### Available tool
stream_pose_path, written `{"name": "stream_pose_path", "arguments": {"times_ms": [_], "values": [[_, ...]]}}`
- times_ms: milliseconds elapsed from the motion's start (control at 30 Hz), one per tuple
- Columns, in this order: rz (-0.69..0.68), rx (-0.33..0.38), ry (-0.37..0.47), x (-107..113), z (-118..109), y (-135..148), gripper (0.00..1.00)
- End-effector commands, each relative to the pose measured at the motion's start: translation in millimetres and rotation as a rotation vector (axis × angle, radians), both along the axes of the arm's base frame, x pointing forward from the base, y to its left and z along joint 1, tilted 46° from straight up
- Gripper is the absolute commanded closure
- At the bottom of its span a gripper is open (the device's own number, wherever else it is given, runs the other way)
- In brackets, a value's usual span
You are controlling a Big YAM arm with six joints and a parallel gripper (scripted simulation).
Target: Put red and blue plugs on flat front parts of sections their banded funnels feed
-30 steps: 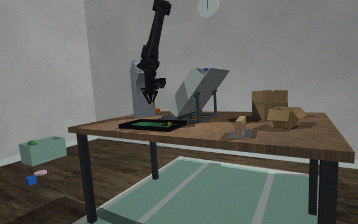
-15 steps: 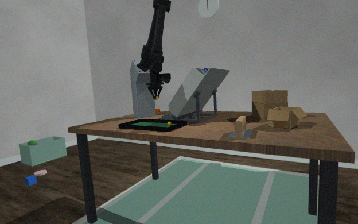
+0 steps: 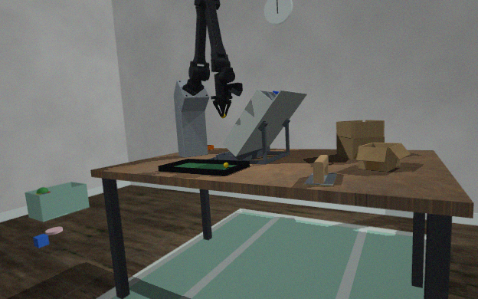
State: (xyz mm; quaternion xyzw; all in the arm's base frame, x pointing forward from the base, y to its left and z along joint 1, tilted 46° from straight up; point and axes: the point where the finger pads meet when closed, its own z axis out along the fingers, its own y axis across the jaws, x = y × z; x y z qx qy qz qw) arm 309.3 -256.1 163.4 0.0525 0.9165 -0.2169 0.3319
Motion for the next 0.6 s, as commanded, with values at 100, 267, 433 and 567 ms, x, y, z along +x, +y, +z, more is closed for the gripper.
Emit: {"name": "stream_pose_path", "arguments": {"times_ms": [100, 267, 433, 567], "values": [[-0.031, 0.038, -0.008, 0.2, 10.8, 49.1, 1.00], [-0.030, 0.027, -0.034, 9.2, 37.8, 85.3, 1.00], [-0.030, 0.028, -0.046, 13.5, 54.2, 120.5, 1.00], [-0.031, 0.036, -0.017, 17.0, 48.5, 133.3, 1.00]]}}
